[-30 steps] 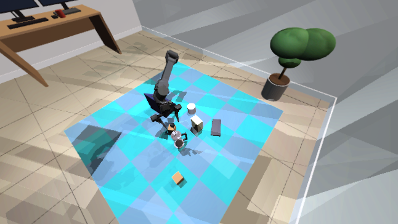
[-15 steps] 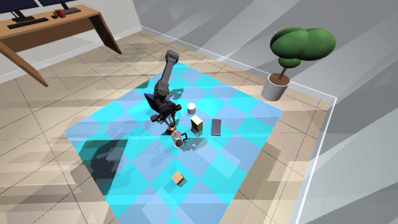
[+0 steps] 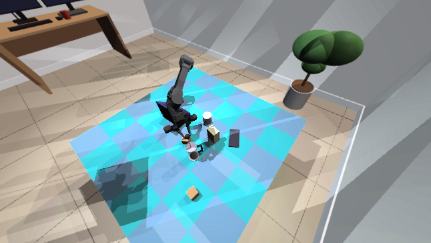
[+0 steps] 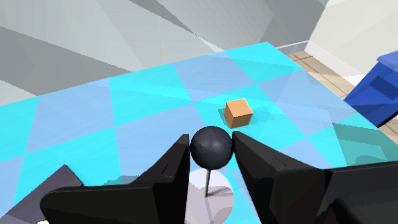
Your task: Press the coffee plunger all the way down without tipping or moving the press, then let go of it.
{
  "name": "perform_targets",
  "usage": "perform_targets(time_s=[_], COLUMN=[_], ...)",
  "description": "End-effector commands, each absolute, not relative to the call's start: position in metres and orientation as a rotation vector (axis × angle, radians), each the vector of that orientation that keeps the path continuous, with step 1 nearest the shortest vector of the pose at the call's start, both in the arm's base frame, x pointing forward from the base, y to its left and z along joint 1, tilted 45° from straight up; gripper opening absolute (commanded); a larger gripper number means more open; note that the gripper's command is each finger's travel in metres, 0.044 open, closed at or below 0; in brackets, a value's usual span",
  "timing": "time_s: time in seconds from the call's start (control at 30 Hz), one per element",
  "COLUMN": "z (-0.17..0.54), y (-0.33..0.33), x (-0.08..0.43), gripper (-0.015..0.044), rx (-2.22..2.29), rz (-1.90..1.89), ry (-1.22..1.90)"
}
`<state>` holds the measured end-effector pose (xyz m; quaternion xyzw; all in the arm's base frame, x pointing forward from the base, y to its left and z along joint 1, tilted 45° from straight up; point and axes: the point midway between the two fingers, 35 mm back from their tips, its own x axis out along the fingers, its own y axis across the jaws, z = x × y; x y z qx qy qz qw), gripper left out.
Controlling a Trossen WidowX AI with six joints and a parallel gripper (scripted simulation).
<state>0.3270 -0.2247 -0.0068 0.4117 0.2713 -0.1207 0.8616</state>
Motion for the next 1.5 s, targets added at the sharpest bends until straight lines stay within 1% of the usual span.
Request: perform_targets(time_s=[0.0, 1.47], z=[-0.020, -0.075], y=[-0.214, -0.168], x=[0.327, 0.344], gripper=[0.0116, 0.0116], rx=[0.875, 0.879], rz=[-0.250, -0.249], ry=[0.594, 0.591])
